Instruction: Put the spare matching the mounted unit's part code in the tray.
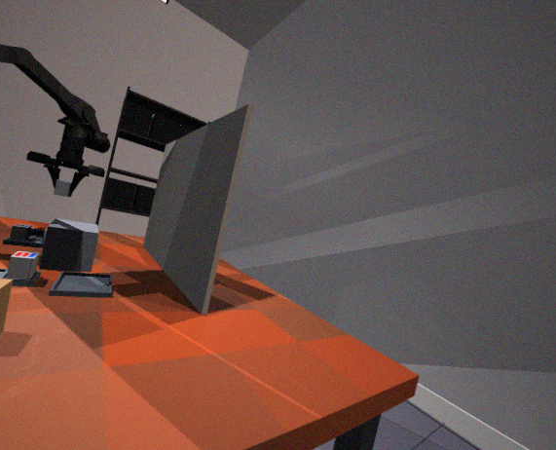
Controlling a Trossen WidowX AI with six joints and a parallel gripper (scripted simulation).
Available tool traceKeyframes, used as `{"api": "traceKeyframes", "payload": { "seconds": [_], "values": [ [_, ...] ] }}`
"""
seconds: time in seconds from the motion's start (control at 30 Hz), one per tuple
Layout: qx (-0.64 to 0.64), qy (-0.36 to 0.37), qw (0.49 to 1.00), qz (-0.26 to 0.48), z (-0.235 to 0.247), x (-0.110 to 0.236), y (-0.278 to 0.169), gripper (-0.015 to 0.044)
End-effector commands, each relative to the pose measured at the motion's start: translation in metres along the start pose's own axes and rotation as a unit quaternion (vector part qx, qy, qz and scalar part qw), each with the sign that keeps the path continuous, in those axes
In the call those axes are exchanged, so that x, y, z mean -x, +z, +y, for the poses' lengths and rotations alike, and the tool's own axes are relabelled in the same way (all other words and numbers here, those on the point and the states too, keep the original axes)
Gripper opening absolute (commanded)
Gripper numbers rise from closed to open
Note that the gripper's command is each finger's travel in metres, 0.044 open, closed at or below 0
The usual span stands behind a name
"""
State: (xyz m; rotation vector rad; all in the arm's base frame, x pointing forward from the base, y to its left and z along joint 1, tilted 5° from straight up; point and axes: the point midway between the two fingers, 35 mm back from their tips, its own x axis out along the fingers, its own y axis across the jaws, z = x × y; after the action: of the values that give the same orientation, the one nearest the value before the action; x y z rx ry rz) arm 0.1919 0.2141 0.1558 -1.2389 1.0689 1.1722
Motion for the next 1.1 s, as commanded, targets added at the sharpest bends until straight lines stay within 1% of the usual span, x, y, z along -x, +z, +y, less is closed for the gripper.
{"api": "traceKeyframes", "payload": {
  "seconds": [0.0, 0.47, 1.07],
  "values": [
    [-0.005, -0.004, 1.0, -0.004, -0.019, 0.001, -0.009, 0.0],
    [0.004, -0.004, 1.0, 0.004, -0.074, 0.001, -0.056, 0.0],
    [-0.008, -0.007, 1.0, 0.008, -0.125, 0.005, -0.136, 0.0]
  ]
}}
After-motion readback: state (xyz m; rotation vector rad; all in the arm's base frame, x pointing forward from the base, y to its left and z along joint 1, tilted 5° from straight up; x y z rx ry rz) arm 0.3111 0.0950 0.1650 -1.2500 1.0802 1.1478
